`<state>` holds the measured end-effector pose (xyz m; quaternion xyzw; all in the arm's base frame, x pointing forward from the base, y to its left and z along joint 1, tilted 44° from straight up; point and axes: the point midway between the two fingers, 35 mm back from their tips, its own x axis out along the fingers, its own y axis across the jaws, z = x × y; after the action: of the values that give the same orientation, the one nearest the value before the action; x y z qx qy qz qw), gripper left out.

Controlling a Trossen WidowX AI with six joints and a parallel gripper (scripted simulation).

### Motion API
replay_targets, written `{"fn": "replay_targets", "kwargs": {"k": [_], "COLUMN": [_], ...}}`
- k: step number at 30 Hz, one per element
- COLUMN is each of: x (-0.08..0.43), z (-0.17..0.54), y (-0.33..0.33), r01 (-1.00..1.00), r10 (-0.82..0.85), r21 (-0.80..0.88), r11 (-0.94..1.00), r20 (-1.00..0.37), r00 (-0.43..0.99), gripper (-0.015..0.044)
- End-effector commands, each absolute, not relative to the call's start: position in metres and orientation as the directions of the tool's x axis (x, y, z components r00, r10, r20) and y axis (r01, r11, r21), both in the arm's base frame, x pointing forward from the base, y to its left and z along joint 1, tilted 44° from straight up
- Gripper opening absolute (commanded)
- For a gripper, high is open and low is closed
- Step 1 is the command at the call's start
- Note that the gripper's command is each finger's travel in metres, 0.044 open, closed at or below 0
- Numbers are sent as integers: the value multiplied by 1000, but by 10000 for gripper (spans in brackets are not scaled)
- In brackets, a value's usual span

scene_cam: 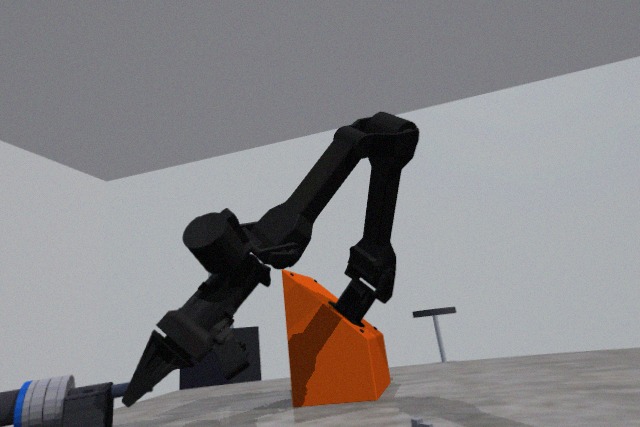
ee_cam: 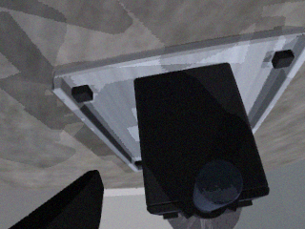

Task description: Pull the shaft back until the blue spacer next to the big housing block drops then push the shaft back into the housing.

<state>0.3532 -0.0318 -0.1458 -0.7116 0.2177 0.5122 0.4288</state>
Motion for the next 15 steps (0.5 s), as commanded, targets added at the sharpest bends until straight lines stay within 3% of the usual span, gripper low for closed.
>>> {"fn": "replay_targets", "kwargs": {"k": [1,15], "x": [354,359], "z": [-146,-159], "y": [-32,-30], "r01": [-751,-751], "r10": [126,126], "r21": [-386,-387], "r11": [-536,-536], "r20": [-916,-916], "r00": [381,381], "gripper": [440,440]}}
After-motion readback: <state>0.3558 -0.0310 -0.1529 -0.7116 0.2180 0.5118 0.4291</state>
